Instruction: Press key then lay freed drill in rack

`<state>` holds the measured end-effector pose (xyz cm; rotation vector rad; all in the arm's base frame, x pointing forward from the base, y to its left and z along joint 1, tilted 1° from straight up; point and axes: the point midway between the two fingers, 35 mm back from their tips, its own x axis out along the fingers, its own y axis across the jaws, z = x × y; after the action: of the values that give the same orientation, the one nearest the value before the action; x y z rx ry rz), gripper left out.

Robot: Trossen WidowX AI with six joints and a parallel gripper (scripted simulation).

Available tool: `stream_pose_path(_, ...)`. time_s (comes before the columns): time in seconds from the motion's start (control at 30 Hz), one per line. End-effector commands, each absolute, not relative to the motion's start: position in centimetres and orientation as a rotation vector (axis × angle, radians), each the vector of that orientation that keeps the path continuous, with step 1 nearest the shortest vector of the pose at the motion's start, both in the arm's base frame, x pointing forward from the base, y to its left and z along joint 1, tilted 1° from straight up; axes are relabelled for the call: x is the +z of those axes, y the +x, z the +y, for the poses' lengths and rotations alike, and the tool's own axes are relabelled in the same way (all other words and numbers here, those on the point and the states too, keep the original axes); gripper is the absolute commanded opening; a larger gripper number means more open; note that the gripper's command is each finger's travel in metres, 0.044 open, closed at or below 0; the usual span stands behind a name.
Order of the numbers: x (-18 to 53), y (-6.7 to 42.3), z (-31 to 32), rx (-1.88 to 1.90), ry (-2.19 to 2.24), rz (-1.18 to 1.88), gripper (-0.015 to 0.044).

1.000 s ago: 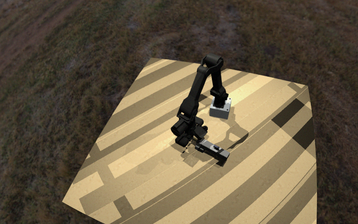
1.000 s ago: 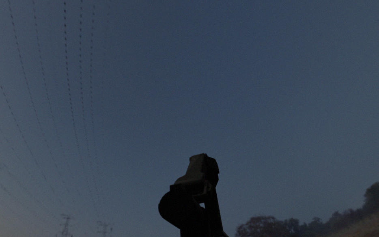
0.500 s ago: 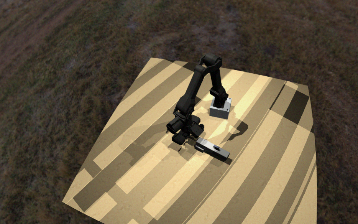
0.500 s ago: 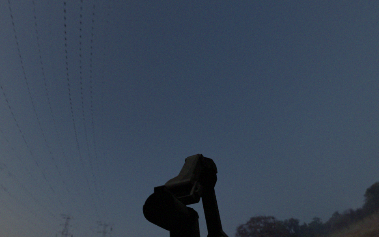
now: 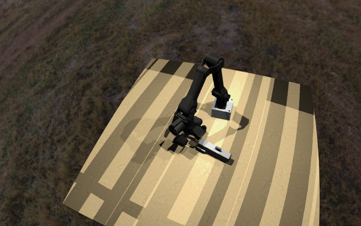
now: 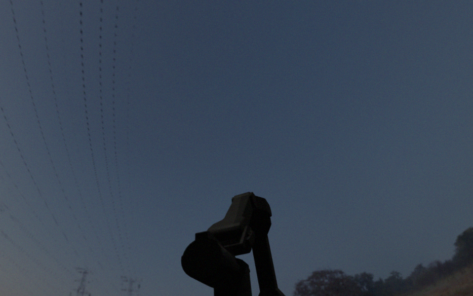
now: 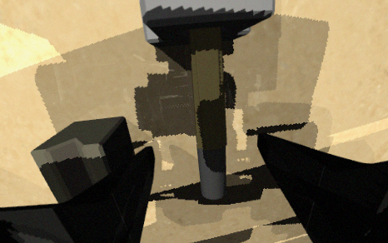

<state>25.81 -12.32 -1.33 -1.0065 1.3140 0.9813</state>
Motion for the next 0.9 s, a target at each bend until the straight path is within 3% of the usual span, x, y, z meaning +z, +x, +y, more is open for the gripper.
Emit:
stream_pose_path(0.0, -1.4, 25.9, -12.1, 0.98, -1.005, 1.315, 0.044)
stream_pose_path(0.87, -2.0, 26.2, -10.9, 0.981, -1.004, 1.314, 0.044)
